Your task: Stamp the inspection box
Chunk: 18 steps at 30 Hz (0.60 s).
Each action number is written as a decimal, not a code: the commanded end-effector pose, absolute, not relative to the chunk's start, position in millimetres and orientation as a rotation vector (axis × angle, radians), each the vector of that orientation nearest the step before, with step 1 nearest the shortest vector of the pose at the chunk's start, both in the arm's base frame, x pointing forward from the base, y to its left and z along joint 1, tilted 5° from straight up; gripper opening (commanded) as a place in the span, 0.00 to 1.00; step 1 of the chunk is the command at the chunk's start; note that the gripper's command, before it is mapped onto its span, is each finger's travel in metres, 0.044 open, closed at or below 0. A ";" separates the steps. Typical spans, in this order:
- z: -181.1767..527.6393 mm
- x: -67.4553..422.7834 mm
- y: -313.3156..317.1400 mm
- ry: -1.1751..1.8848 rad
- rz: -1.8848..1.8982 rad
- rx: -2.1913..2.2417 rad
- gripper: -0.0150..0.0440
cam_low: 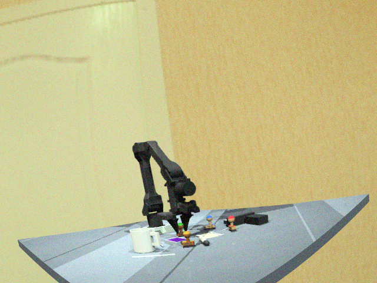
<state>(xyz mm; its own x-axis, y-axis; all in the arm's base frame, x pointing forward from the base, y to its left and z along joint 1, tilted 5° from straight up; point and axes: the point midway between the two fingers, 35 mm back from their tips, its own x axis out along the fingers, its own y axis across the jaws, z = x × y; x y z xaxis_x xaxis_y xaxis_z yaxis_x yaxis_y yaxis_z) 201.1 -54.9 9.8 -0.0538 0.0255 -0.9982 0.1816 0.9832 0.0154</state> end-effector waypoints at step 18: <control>11.0 201.5 -54.8 1.621 -0.127 0.161 0.25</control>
<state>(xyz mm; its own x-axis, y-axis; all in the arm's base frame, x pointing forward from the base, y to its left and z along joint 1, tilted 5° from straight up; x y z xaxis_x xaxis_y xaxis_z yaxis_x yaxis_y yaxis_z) 201.1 -55.1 9.8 -0.0544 0.0241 -0.9982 0.1817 0.9833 0.0139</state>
